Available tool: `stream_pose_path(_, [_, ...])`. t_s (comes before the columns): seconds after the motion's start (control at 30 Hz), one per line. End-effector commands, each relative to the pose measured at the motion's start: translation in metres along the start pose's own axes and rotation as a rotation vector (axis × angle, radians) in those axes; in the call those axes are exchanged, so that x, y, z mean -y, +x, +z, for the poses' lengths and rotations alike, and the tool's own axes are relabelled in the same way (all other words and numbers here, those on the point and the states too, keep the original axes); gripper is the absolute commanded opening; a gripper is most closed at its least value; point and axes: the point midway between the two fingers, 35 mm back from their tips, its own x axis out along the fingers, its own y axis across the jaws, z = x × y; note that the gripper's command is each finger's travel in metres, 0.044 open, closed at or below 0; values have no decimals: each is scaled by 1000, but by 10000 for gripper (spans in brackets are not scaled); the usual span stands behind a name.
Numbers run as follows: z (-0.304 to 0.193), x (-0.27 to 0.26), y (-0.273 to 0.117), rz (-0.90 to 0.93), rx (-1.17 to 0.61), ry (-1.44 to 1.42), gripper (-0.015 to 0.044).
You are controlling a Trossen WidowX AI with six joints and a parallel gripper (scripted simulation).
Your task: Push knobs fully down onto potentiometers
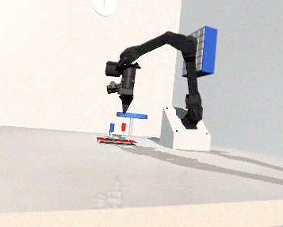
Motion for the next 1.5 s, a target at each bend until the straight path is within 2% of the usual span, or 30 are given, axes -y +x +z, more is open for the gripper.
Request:
stream_pose_path(0.0, [-4,-1,15,3,-20,10,0])
stream_pose_path(0.67, [-4,-1,36,3,-20,10,0])
stream_pose_path(1.47, [-4,-1,38,3,-20,10,0])
